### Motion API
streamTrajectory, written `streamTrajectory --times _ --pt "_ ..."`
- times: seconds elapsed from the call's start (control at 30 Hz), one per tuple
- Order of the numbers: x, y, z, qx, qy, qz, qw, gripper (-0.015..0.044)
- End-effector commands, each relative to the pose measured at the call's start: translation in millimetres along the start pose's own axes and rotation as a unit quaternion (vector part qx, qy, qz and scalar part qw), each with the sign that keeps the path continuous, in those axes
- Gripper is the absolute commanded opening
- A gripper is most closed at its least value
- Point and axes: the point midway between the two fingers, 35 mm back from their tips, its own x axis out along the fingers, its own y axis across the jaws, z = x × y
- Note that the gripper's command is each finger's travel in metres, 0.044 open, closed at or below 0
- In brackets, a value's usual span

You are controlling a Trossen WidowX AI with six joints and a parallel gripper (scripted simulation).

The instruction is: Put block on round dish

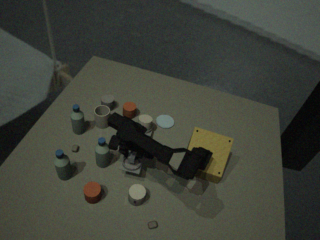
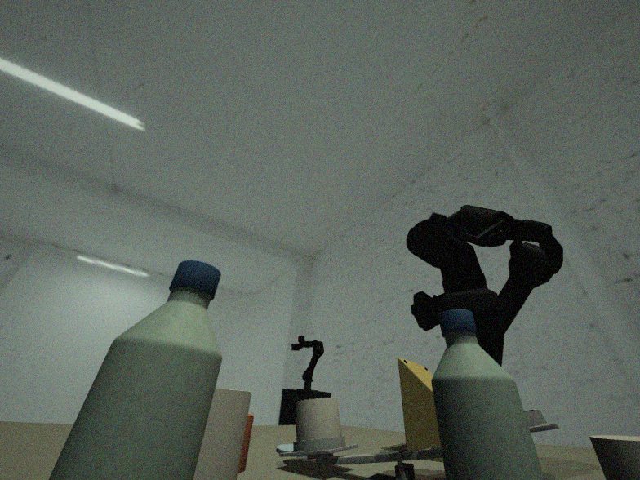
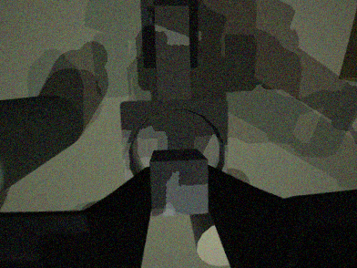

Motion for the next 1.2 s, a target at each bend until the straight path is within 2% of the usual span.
streamTrajectory --times 0.0,0.27,0.43,0.73,1.17 --pt "-20 1 2 -0.001 -0.003 0.001 1.000 0.0000" --pt "-62 -2 0 0.000 -0.001 0.000 1.000 0.0000" --pt "-65 -1 6 0.000 -0.002 0.001 1.000 0.0000" --pt "-59 11 87 0.001 -0.014 0.003 1.000 0.0000" --pt "-45 -5 190 -0.007 -0.017 0.006 1.000 0.0000"
